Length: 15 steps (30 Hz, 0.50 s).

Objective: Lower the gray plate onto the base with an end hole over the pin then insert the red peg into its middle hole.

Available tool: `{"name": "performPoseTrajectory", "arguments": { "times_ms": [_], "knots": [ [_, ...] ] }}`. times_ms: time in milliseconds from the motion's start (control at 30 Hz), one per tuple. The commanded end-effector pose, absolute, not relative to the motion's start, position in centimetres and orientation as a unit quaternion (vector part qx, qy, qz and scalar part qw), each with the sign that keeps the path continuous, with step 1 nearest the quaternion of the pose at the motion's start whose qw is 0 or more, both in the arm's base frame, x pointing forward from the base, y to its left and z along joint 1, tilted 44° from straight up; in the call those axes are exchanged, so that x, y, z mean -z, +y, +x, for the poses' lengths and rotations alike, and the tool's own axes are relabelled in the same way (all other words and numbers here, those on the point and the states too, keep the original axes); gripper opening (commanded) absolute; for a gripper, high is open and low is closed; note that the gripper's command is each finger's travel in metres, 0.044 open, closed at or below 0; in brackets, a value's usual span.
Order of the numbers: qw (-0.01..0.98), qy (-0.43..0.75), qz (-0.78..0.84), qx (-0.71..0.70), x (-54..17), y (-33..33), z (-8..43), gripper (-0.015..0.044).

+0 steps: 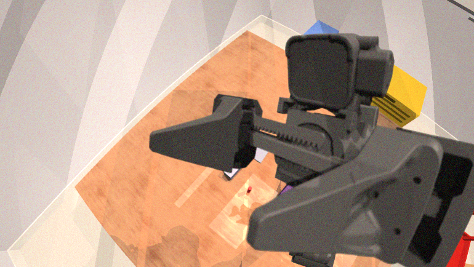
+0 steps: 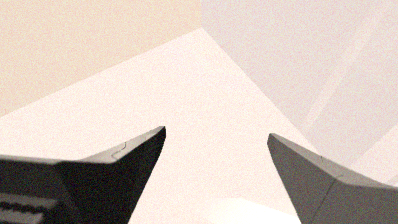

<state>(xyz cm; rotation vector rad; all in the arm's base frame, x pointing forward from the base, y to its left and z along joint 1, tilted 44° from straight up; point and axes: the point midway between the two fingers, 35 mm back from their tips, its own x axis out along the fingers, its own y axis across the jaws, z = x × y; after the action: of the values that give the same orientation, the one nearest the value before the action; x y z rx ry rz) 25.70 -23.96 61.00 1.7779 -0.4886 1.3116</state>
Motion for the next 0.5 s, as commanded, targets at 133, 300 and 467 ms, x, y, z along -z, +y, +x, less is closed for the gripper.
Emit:
{"name": "performPoseTrajectory", "arguments": {
  "times_ms": [133, 300, 467],
  "knots": [
    [0.474, -0.243, 0.714, -0.455, -59.8, -25.4, 29.1, 0.044],
    [0.586, -0.282, 0.697, -0.301, -56.0, -27.2, 35.8, 0.044],
    [0.676, -0.262, 0.662, -0.191, -52.1, -27.4, 40.6, 0.044]
  ]
}}
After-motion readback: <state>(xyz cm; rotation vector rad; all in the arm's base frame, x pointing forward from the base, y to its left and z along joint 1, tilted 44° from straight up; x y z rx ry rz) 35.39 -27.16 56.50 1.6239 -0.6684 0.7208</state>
